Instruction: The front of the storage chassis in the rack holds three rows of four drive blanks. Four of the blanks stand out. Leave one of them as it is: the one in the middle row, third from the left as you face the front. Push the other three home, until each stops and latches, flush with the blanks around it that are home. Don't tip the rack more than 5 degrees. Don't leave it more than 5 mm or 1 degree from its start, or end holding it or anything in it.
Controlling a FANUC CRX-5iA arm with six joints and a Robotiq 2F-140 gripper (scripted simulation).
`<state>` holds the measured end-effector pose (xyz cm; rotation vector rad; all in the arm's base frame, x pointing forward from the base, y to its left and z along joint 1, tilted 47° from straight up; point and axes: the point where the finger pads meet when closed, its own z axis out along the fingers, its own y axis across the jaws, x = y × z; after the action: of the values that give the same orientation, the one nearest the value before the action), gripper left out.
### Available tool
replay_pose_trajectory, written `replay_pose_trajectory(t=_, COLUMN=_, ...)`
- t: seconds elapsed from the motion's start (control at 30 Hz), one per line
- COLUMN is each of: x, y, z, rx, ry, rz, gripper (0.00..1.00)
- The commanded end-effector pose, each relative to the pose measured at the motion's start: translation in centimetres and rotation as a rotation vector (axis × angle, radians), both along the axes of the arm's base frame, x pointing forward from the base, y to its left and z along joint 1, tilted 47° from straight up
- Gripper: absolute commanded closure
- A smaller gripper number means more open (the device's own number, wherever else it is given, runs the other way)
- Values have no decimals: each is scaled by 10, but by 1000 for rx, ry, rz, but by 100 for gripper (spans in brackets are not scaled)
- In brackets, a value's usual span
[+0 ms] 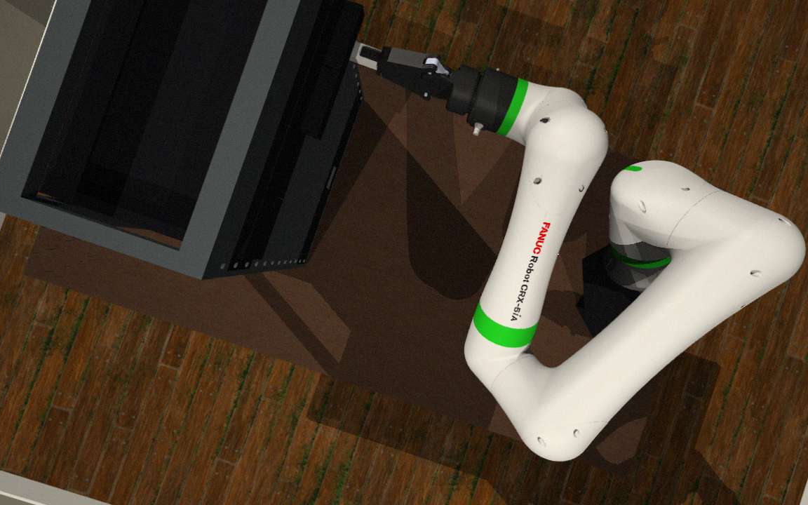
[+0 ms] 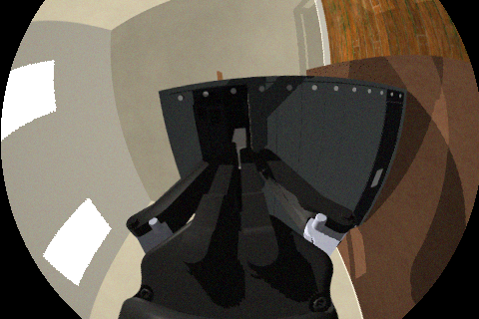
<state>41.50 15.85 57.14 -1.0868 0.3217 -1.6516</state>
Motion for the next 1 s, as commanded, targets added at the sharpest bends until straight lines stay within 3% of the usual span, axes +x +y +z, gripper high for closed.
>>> replay_pose_trajectory(t=0.0, x=0, y=1, z=1, rx=-1, ry=0, rz=0, gripper=100)
replay_pose_trajectory(t=0.97, x=5, y=3, z=4, rx=-1, ry=0, rz=0, gripper=100)
